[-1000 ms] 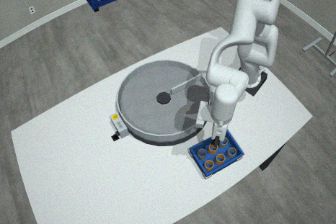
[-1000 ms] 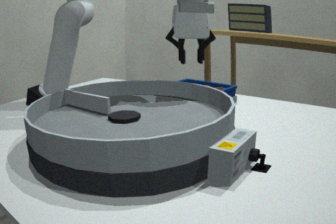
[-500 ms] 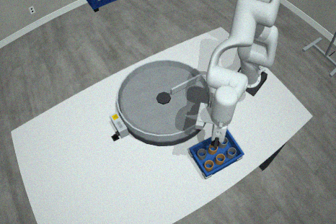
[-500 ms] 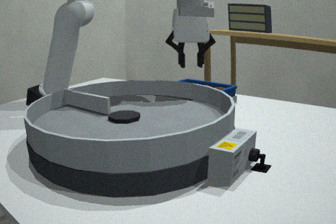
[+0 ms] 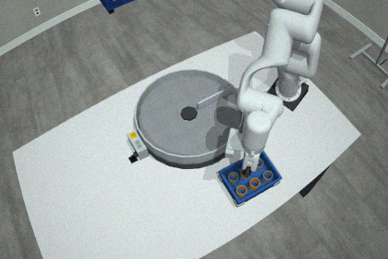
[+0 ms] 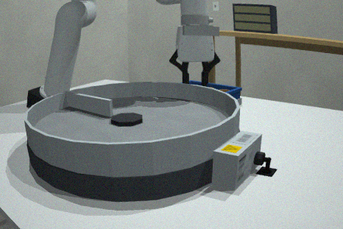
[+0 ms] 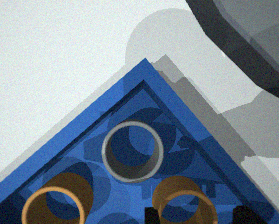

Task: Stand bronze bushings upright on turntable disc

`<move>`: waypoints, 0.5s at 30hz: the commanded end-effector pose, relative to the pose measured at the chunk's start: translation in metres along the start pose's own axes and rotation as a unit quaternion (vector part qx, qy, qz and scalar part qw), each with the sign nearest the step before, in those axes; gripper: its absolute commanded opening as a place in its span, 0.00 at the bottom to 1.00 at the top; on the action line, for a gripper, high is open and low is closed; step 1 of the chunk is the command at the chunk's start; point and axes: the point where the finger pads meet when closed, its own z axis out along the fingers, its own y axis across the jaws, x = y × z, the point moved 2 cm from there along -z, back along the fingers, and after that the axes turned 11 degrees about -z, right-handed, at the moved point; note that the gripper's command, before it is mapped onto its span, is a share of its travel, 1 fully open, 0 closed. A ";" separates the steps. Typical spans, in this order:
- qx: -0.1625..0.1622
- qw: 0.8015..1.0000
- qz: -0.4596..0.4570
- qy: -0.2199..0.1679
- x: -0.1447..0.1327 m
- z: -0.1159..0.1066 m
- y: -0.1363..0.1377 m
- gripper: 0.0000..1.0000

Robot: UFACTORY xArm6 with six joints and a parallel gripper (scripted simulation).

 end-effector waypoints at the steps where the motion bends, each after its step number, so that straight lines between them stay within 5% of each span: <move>1: 0.003 1.000 0.000 0.001 0.001 0.002 -0.002 0.48; 15: 0.003 1.000 0.000 0.001 0.001 0.004 -0.002 0.48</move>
